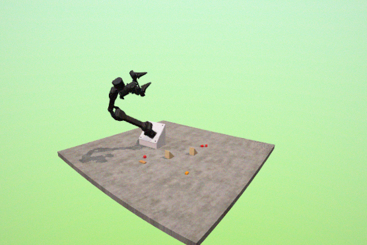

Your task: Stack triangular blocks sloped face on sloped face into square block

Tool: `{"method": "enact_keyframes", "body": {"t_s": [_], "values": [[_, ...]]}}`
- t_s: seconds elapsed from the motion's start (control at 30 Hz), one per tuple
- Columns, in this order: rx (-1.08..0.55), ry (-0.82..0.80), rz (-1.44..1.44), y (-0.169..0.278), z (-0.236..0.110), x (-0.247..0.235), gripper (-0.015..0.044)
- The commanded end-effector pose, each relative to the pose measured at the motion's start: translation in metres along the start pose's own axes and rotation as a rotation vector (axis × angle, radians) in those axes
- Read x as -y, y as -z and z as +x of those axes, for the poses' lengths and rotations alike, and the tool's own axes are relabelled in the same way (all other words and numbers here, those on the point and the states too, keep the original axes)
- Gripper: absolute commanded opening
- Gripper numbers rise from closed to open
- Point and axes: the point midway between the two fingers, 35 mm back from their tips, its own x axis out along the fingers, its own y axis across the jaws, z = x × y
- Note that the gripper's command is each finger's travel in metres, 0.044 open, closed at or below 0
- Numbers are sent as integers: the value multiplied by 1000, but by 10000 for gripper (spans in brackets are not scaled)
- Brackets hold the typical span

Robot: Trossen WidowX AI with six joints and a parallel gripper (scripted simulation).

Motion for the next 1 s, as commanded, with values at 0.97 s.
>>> {"method": "enact_keyframes", "body": {"t_s": [0.97], "values": [[-361,1245,-1099,-193,162,288,440]]}}
